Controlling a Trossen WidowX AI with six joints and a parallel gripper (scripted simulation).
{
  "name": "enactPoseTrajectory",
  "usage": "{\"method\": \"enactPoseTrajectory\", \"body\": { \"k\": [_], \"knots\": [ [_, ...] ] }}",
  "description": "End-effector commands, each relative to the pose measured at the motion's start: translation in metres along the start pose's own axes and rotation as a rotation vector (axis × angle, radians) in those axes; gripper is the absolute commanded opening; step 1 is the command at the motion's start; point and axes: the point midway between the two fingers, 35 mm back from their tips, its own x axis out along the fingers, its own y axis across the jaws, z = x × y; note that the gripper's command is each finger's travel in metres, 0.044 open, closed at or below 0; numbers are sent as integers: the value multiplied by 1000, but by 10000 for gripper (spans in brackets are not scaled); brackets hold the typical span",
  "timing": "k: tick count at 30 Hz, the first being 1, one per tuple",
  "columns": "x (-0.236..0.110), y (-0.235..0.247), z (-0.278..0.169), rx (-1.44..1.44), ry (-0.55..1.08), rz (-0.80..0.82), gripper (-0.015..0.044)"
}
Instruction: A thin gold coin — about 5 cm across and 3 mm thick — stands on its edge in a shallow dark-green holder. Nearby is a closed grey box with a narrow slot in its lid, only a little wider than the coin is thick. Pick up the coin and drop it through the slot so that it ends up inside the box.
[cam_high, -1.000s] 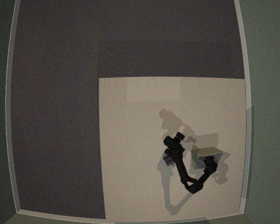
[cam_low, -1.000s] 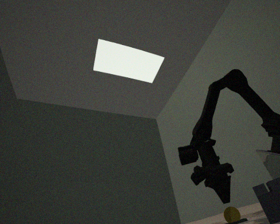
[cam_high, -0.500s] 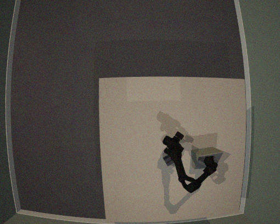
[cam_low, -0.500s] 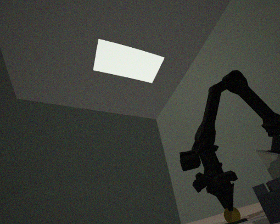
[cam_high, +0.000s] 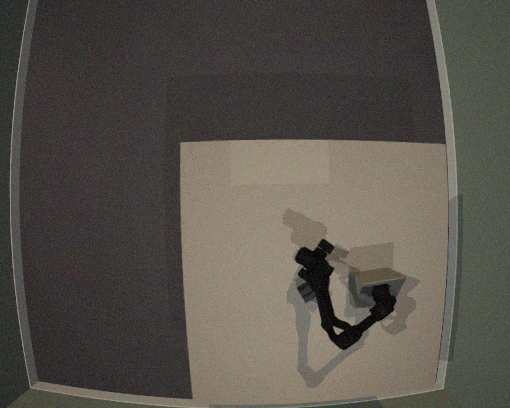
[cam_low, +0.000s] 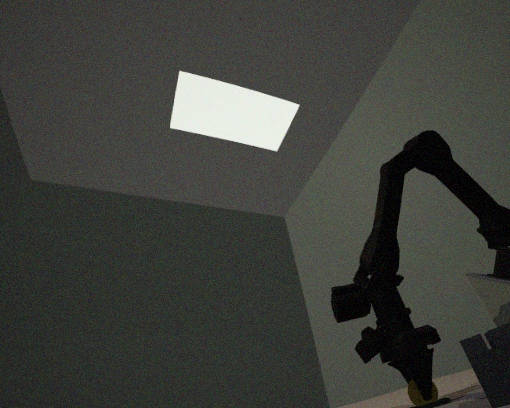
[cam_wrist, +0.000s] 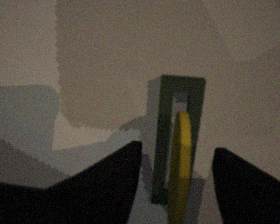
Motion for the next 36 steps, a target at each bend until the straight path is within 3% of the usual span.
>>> {"method": "enactPoseTrajectory", "body": {
  "k": [1,6,17,36],
  "knots": [
    [3,0,-1,7,2,4,134],
    [3,0,-1,7,2,4,3],
    [1,0,-1,7,1,4,0],
    [-45,0,3,8,-3,0,0]
  ]
}}
